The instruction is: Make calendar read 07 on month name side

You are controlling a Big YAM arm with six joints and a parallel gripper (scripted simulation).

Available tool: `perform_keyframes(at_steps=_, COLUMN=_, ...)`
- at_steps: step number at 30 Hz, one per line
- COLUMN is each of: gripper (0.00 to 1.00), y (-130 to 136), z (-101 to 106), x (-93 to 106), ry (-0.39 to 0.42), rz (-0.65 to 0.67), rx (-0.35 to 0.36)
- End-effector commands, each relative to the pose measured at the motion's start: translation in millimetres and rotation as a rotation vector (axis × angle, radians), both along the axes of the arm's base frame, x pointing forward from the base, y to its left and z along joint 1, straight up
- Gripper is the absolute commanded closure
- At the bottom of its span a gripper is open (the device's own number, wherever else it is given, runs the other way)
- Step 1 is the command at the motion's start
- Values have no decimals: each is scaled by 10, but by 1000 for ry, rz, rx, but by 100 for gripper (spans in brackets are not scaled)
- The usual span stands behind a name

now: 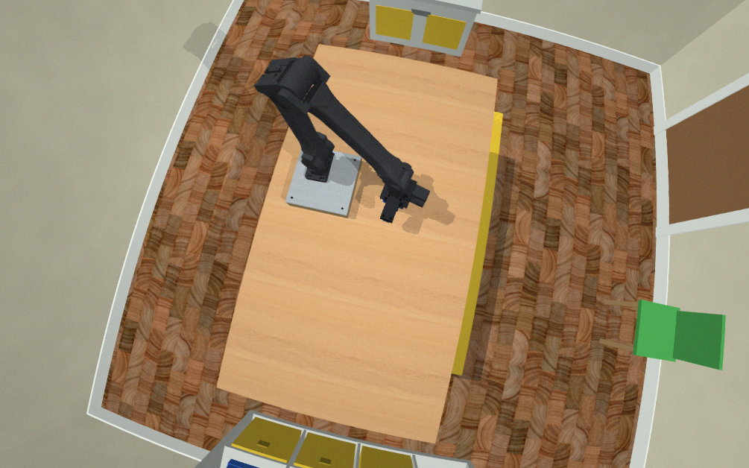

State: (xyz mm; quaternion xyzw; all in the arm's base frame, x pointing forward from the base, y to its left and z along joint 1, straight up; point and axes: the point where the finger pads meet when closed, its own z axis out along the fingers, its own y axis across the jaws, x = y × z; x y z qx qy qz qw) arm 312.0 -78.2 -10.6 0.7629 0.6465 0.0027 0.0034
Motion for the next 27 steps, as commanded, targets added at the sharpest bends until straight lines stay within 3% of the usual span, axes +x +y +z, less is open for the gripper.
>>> perform_keyframes(at_steps=1, gripper=72, y=-24, z=26, x=62, ry=-16, rz=1, rx=-7)
perform_keyframes(at_steps=27, gripper=72, y=-21, z=-51, x=52, ry=-11, rz=1, rx=-6)
